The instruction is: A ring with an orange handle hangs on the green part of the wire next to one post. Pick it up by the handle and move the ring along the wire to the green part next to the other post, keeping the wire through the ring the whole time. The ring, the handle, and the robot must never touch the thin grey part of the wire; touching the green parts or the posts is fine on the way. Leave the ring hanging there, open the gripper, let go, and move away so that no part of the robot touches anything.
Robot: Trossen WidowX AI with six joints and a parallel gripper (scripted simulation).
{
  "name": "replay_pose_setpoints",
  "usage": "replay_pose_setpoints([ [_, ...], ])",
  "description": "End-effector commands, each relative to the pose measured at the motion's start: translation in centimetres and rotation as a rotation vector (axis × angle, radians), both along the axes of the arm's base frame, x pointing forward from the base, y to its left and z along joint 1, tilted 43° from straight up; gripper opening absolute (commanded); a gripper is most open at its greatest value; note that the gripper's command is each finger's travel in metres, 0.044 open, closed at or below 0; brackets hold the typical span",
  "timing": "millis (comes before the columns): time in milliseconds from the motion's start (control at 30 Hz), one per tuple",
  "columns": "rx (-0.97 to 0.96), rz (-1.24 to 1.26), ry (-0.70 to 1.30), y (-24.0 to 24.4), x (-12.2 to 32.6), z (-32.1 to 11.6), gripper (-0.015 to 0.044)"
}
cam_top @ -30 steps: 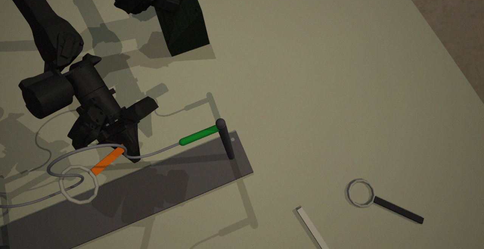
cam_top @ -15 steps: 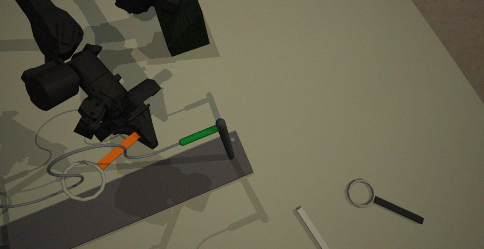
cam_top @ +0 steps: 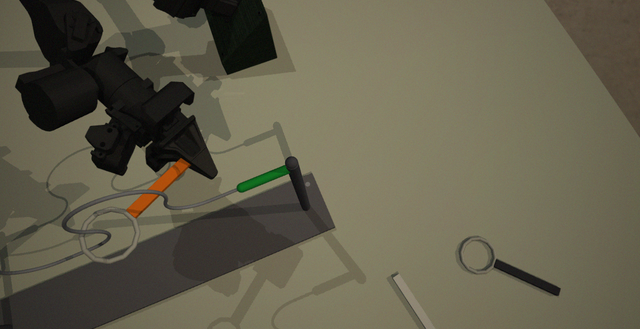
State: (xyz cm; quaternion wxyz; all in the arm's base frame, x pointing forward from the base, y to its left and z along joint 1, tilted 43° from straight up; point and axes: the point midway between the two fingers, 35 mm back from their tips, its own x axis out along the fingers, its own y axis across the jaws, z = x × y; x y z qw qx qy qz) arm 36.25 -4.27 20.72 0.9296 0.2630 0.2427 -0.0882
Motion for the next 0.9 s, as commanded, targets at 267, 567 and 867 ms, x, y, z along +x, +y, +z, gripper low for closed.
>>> replay_pose_setpoints([
  [267,0.286,0.001,-0.061,3.7,0.8,3.1,-0.015],
  [567,0.45,-0.001,-0.094,5.3,1.1,5.3,-0.015],
  [867,0.555,-0.003,-0.115,6.3,1.3,7.2,-0.015],
])
